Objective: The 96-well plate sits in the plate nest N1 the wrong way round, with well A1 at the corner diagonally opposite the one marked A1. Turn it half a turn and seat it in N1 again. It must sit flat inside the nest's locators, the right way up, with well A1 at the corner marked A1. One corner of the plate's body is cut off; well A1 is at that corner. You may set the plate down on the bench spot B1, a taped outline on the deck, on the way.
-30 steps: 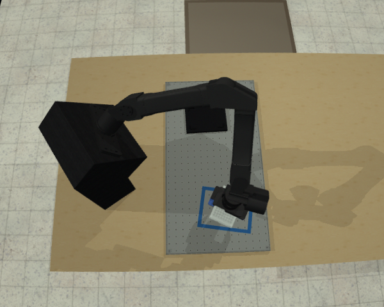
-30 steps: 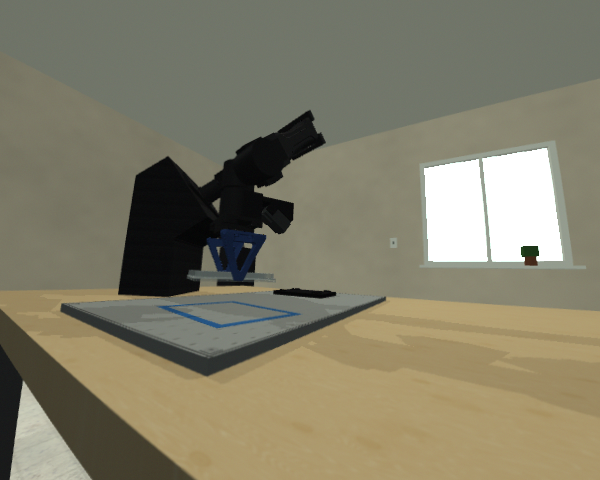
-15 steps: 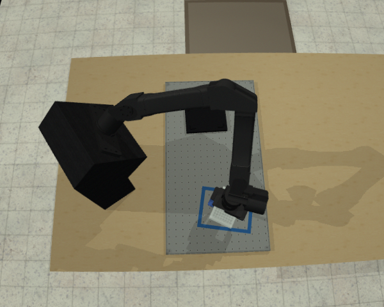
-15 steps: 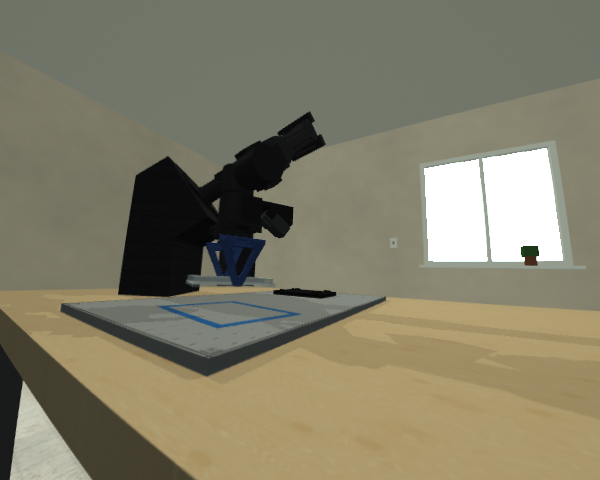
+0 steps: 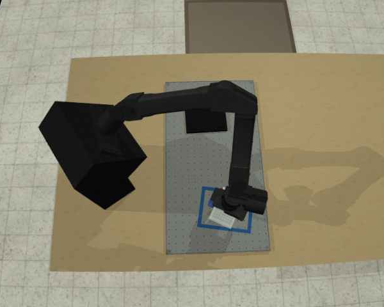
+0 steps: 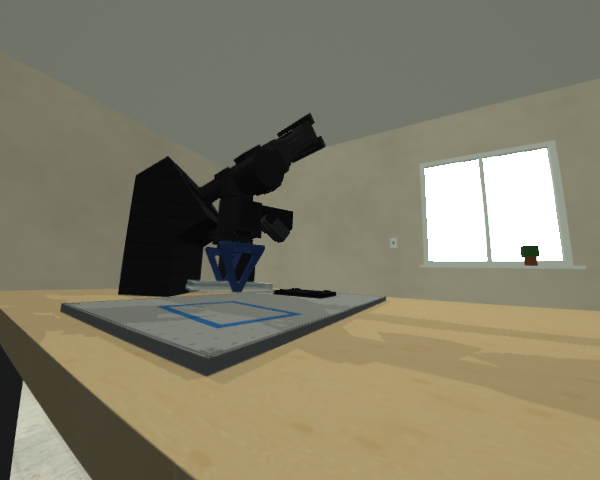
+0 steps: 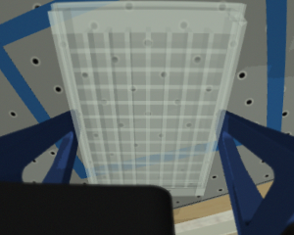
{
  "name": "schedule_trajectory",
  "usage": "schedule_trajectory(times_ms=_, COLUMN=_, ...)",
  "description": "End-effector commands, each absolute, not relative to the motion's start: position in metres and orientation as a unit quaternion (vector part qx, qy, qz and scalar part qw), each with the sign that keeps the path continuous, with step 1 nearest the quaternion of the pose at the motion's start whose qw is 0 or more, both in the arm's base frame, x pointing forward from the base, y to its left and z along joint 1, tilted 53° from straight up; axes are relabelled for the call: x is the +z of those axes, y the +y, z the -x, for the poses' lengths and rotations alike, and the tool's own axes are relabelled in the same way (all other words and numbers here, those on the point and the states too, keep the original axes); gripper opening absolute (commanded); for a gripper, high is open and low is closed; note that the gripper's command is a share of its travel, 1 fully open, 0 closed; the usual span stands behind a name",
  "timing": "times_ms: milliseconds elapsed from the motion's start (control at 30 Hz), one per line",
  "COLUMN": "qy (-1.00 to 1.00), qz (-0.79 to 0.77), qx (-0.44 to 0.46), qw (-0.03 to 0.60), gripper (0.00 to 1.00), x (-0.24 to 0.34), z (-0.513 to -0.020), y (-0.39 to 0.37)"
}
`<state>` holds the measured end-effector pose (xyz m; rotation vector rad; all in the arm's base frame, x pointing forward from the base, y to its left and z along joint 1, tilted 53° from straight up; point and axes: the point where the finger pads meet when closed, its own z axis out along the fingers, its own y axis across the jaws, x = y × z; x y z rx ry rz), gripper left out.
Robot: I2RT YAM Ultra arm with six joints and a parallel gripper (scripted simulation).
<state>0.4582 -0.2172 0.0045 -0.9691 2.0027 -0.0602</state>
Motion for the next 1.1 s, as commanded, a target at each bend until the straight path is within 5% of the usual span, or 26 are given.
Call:
schedule_trajectory(times_ms=0, qy=0.806, qz=0.389, qx=-0.03, qw=0.445, gripper=0.0, x=0.008, z=-0.459, y=-0.221)
schedule_trajectory(times_ms=1067, qy=0.806, qz=0.389, qx=-0.03, qw=0.445, gripper=0.0, x=-0.004, z=-0.473, y=-0.216)
